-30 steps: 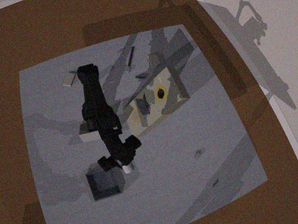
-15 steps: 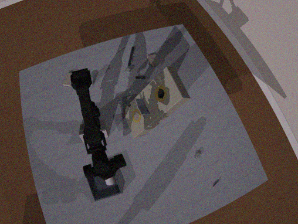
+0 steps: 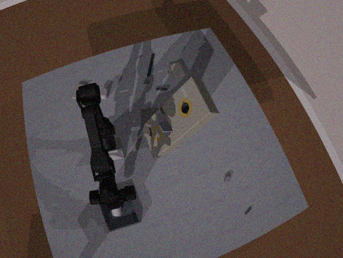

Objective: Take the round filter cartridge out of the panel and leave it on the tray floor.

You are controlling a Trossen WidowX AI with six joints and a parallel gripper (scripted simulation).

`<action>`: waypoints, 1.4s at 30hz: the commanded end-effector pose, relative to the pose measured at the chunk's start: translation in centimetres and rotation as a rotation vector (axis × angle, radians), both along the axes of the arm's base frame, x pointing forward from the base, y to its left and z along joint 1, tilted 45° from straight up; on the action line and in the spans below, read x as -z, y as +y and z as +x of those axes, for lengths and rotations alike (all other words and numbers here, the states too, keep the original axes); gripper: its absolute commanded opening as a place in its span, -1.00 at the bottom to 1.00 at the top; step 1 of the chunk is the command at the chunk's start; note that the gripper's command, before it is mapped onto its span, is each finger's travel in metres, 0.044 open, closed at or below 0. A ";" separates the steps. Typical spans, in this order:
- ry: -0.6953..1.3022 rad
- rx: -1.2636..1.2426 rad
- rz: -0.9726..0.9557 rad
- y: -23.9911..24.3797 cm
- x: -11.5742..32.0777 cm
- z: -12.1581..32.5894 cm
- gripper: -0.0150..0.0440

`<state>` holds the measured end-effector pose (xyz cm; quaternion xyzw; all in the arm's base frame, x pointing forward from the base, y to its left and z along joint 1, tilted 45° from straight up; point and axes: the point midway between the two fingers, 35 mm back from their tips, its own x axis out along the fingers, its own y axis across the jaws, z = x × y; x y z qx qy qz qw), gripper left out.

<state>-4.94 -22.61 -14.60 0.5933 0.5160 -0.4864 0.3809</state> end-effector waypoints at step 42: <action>0.001 0.005 0.026 0.9 0.3 0.0 1.00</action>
